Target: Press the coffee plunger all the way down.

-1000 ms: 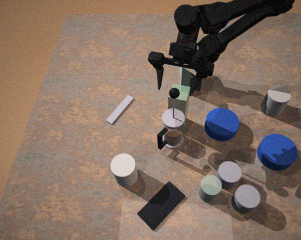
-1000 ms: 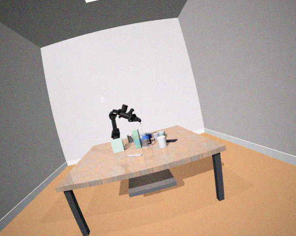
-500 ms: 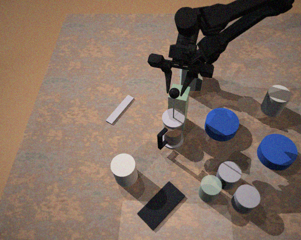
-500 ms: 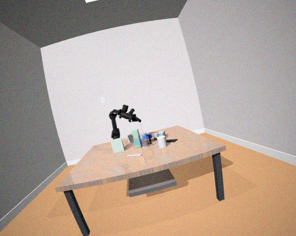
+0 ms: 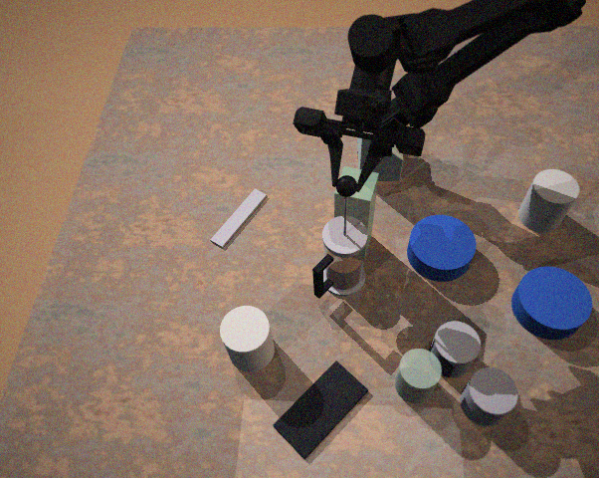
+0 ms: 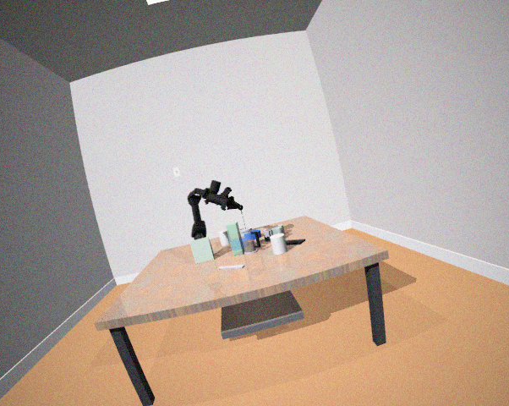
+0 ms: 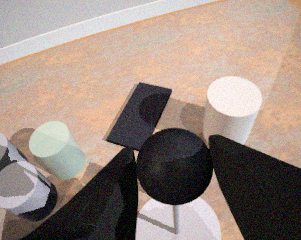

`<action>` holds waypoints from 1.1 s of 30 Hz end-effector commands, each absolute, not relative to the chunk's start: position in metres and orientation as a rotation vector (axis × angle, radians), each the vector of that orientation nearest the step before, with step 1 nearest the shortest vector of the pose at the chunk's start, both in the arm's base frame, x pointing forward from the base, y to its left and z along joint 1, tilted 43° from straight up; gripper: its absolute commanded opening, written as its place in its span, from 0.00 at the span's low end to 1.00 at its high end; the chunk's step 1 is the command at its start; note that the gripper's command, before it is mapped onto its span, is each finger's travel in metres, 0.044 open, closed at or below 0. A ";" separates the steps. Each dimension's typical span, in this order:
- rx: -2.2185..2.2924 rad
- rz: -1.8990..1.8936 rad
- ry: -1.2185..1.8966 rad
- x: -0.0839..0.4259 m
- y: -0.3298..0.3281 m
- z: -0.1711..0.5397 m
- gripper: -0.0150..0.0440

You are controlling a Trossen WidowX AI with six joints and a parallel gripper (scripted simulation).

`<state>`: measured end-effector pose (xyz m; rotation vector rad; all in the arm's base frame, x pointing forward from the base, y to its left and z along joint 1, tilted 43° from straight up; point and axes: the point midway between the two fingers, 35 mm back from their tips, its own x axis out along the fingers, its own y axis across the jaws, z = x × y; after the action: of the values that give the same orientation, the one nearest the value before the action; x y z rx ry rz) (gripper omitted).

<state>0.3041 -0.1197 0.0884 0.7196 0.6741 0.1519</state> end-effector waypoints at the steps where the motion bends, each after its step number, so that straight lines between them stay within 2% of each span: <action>1: 0.718 0.151 0.682 0.304 -0.115 0.082 0.47; 33: 0.716 0.150 0.686 0.305 -0.084 0.039 0.47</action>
<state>0.3092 -0.0945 0.0530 0.7047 0.6476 0.1514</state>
